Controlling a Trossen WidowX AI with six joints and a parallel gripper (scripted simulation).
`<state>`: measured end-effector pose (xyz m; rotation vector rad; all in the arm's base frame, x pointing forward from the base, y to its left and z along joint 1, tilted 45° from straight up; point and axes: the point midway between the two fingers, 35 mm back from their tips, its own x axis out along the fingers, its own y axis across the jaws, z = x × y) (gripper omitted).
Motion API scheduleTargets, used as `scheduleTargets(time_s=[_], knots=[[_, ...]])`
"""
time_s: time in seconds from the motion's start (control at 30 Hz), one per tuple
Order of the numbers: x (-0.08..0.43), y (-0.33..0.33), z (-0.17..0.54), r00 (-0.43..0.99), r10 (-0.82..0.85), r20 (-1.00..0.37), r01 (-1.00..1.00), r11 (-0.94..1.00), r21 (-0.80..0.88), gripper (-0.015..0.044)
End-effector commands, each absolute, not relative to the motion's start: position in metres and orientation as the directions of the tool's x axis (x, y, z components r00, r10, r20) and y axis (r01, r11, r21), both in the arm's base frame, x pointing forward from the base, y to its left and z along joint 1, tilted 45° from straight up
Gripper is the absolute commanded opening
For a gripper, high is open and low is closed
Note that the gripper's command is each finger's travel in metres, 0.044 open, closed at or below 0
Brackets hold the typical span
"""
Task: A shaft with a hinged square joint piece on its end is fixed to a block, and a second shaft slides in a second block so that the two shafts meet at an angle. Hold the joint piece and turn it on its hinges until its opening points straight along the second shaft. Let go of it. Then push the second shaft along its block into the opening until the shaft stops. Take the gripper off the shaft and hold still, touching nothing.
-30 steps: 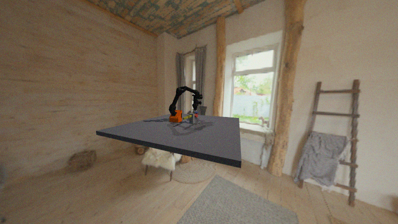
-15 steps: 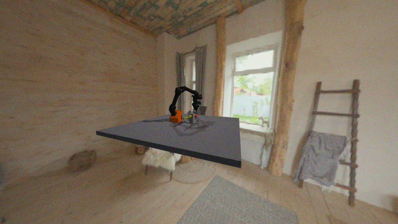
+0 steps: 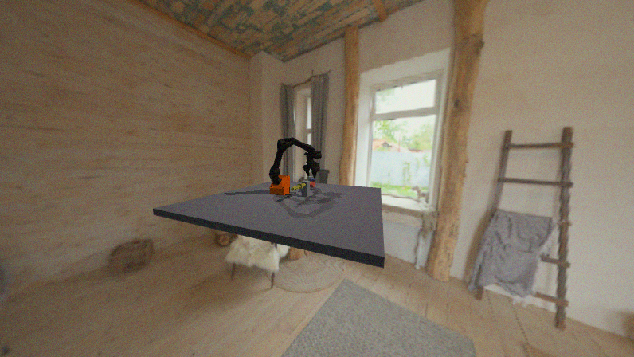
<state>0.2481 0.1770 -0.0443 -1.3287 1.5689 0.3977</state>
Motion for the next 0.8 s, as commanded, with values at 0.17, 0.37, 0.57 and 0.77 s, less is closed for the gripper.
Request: scheduleTargets(time_s=[0.17, 0.37, 0.57, 0.77], knots=[[0.248, 0.174, -0.045, 0.113, -0.511, -0.852, -0.958, 0.172, -0.23, 0.044], [0.248, 0.172, -0.045, 0.12, -0.489, -0.864, -0.985, 0.053, -0.166, 0.044], [0.25, 0.166, -0.053, 0.12, -0.488, -0.865, -0.985, 0.049, -0.165, 0.044], [0.255, 0.141, -0.079, 0.121, -0.488, -0.864, -0.985, 0.05, -0.165, 0.044]])
